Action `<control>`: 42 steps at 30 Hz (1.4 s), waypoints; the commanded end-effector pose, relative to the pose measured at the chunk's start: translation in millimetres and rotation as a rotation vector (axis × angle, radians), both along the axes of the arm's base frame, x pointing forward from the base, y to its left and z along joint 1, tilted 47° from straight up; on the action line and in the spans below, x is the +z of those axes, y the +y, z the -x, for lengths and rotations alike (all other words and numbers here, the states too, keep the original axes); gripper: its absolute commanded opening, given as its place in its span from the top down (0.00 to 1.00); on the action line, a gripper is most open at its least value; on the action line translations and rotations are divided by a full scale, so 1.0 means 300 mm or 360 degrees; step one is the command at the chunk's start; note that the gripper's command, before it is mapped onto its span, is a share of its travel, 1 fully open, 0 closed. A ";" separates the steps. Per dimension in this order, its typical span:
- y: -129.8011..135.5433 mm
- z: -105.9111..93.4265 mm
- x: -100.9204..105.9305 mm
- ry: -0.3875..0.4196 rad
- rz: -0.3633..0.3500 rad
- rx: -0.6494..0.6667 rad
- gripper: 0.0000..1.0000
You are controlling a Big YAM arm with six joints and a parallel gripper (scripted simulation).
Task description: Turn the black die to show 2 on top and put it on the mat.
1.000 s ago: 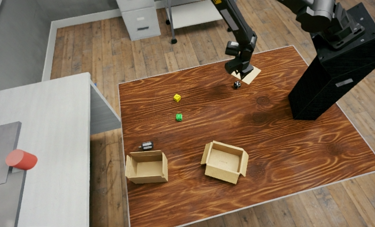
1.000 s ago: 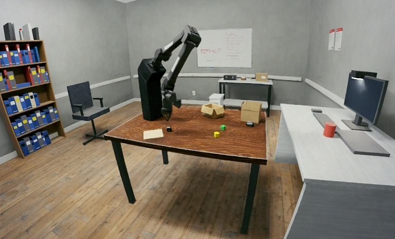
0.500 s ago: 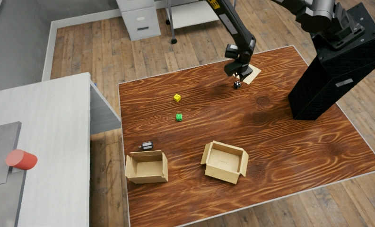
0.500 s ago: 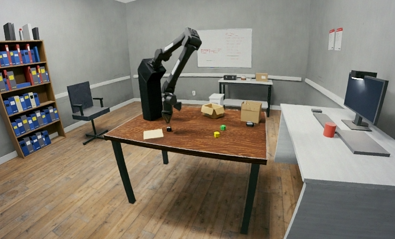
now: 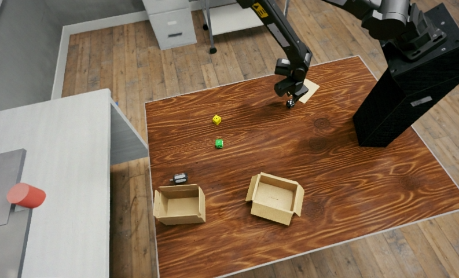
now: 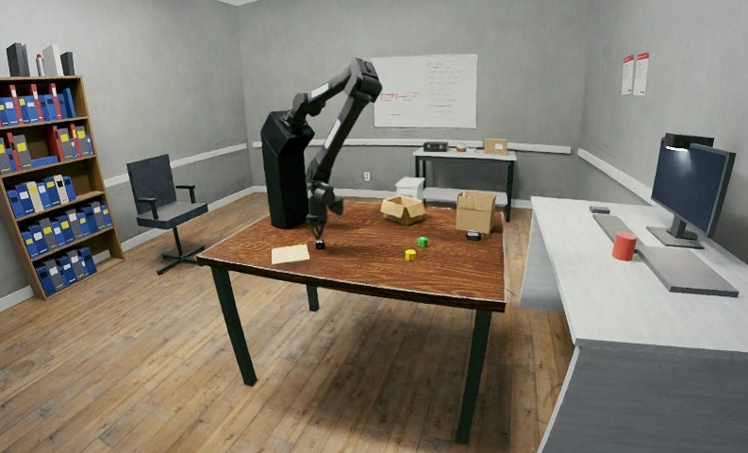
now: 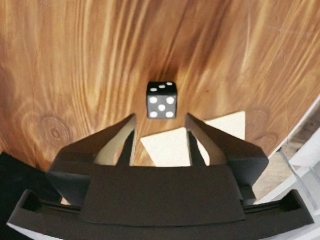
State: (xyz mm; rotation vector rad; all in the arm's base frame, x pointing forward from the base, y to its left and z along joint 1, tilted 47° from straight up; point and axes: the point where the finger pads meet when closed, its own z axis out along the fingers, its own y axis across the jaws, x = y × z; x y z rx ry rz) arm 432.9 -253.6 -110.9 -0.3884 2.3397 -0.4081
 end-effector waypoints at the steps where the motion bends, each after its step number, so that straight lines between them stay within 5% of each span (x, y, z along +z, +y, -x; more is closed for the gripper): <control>1: 0.017 -0.012 -0.005 -0.0014 -0.0009 0.0000 0.55; 2: 0.018 0.025 0.018 -0.0013 -0.0010 -0.0021 0.55; 12: -0.005 -0.032 -0.012 -0.0025 -0.0001 -0.0014 0.55; 42: 0.010 -0.017 -0.022 -0.0007 -0.0014 -0.0010 0.55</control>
